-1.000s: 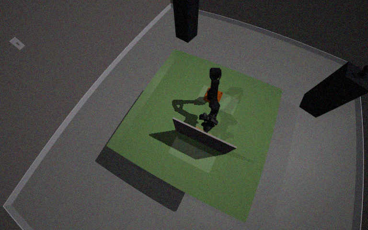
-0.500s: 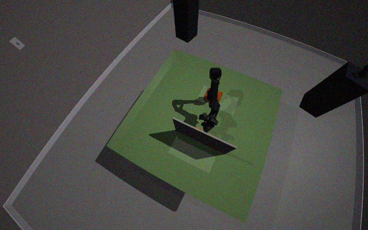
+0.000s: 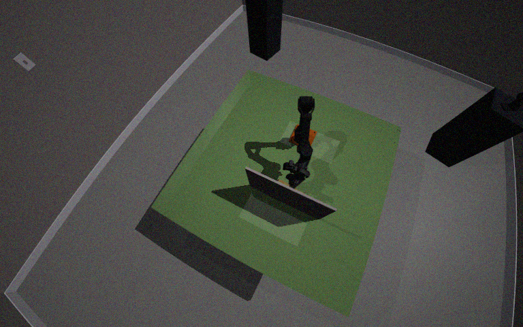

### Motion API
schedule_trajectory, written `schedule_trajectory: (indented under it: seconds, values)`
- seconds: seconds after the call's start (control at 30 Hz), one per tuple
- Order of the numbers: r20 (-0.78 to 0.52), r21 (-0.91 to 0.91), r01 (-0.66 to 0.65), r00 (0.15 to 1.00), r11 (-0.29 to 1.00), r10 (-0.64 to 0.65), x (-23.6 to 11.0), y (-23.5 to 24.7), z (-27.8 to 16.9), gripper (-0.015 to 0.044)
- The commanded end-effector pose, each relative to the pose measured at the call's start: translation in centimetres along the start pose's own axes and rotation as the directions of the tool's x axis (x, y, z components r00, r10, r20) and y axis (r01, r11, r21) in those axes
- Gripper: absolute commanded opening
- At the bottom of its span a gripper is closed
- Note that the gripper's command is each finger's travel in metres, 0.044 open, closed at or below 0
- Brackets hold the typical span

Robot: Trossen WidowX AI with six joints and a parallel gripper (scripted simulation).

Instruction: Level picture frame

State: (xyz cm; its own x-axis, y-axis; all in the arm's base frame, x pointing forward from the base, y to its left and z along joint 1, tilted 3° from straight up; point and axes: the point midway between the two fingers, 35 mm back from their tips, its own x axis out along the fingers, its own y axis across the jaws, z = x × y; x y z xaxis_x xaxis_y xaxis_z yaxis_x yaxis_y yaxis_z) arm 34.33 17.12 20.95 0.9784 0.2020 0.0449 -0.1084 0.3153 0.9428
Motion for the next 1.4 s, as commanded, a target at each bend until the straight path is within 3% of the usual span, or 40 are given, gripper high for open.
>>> schedule_trajectory:
  seconds: [0.0, 0.13, 0.37, 0.63, 1.37]
  values:
    - [-0.004, 0.006, -0.003, 1.000, 1.000, 0.004, 0.02, 0.12, -0.06, 0.0260]
    - [-0.004, 0.006, -0.003, 1.000, 1.000, 0.004, 0.02, 0.12, -0.06, 0.0260]
    - [-0.004, 0.006, -0.003, 1.000, 1.000, 0.004, 0.02, 0.12, -0.06, 0.0076]
    - [-0.004, 0.006, -0.003, 1.000, 1.000, 0.004, 0.02, 0.12, -0.06, 0.0003]
    - [-0.004, 0.006, -0.003, 1.000, 1.000, 0.004, 0.01, 0.50, 0.00, 0.0000]
